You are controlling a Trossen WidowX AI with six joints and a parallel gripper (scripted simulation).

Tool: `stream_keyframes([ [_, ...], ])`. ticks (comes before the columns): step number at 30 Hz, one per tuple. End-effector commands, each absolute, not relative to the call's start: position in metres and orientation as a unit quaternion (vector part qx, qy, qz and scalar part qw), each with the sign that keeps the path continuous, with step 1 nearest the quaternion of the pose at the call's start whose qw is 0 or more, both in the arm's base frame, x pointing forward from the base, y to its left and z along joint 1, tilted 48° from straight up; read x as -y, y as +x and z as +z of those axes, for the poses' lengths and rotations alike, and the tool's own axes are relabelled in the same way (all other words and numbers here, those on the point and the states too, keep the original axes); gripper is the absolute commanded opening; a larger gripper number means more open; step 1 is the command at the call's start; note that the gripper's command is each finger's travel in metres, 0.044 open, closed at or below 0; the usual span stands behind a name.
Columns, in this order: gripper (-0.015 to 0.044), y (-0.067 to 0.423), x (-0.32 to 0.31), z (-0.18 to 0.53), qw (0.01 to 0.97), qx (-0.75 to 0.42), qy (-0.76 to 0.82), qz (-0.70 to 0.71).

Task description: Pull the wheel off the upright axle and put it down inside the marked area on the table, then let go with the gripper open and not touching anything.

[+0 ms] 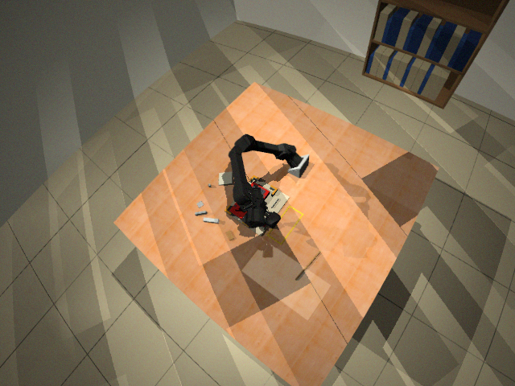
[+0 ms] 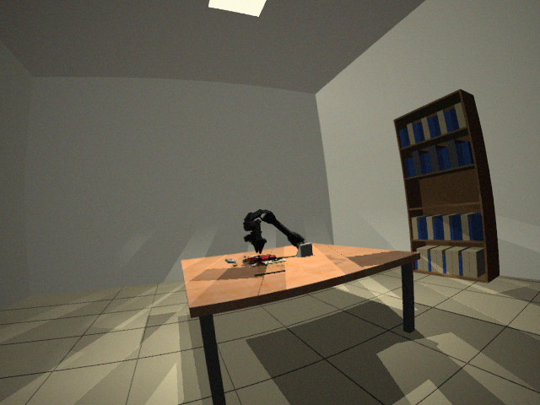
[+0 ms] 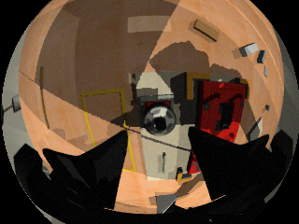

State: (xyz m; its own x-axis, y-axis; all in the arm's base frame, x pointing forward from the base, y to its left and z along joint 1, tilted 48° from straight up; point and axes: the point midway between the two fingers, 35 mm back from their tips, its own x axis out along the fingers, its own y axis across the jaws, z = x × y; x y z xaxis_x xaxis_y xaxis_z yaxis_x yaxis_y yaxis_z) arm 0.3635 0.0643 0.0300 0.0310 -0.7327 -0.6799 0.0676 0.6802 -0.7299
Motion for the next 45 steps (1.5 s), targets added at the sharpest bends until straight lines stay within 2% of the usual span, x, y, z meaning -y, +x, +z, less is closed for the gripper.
stream_keyframes([
  [1,0.03,0.363,-0.05,0.02,0.665,-0.629,-0.267,-0.302],
  [9,0.03,0.363,-0.033,0.006,0.665,-0.628,-0.267,-0.303],
  [12,0.0221,0.363,-0.036,0.008,0.665,-0.629,-0.265,-0.303],
  [21,0.0161,0.363,-0.036,0.008,0.665,-0.629,-0.265,-0.303],
  [27,0.0004,0.363,-0.037,0.009,0.665,-0.629,-0.265,-0.303],
  [45,0.0,0.363,-0.041,0.012,0.665,-0.629,-0.265,-0.303],
])
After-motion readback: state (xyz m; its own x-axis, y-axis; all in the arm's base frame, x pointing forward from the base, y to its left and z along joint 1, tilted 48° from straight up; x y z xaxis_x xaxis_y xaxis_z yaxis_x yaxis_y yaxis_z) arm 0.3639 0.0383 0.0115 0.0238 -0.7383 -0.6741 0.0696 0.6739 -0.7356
